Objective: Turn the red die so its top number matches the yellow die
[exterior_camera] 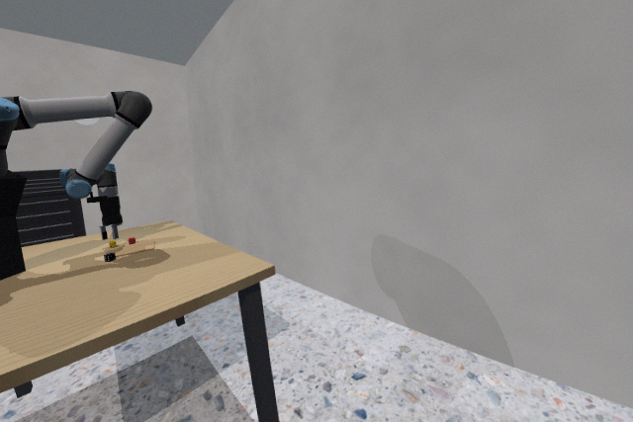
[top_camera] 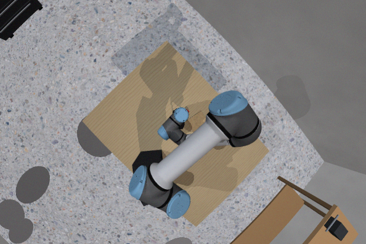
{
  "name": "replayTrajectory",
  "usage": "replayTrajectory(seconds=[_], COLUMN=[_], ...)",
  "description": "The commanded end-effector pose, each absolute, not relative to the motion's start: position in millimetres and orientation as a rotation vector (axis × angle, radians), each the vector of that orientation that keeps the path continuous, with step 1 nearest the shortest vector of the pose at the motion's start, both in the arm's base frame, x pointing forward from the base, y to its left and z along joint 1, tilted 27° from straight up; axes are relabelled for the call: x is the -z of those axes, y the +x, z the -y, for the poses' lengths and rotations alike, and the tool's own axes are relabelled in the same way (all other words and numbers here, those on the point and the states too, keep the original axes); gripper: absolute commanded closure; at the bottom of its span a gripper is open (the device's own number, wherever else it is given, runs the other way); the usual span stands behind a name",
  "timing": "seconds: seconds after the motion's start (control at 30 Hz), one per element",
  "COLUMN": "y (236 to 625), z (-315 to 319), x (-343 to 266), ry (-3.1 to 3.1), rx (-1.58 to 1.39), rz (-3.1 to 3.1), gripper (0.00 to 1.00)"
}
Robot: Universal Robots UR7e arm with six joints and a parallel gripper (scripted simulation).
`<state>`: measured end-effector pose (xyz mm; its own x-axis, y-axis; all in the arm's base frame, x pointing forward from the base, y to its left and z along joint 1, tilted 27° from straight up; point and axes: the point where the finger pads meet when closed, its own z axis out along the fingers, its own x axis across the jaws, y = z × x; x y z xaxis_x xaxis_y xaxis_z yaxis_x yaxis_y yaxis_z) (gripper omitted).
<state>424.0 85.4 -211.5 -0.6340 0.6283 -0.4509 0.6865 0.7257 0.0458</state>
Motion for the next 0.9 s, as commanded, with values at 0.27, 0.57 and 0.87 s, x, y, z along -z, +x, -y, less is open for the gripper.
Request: replayTrajectory(seconds=[0.27, 0.57, 0.87], y=[416, 403, 393], z=[-90, -101, -109], x=[198, 164, 138], ry=[1.005, 1.005, 1.005], rx=[0.182, 0.182, 0.182], rz=[-2.491, -2.491, -2.491], gripper=[0.0, 0.0, 0.0])
